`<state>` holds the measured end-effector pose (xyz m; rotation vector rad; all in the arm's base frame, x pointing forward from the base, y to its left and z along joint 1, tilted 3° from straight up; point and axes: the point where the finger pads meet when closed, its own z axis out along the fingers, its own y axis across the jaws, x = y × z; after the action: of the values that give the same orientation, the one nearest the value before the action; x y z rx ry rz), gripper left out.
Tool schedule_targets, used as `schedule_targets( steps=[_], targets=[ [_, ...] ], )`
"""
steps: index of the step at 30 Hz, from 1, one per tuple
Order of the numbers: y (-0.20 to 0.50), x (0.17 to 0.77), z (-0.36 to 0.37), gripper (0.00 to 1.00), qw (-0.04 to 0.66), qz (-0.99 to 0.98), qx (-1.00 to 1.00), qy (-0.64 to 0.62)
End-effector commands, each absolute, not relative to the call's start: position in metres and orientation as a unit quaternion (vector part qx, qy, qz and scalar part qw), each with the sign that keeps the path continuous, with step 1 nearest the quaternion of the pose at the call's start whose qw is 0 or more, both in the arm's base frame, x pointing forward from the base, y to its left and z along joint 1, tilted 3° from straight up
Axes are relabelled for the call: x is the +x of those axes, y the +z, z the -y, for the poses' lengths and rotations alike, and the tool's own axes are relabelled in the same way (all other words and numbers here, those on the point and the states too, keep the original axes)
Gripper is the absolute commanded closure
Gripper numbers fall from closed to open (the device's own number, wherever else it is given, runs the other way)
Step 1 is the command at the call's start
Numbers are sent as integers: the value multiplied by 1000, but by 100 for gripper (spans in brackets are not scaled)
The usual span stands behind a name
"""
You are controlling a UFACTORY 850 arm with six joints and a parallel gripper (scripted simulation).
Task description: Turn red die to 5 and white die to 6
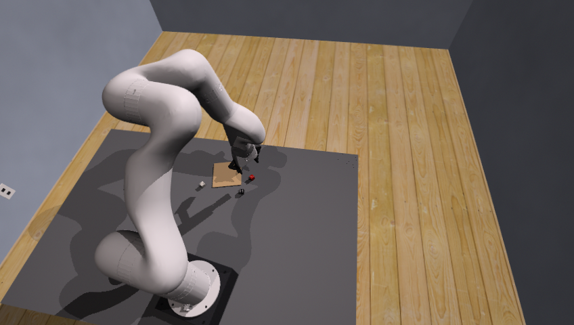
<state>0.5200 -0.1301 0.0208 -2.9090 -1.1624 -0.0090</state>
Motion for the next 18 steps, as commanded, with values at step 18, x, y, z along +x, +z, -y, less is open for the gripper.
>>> schedule_targets(
  steps=[18],
  targets=[
    [11,520,129,0,13,654,-756,-19]
  ],
)
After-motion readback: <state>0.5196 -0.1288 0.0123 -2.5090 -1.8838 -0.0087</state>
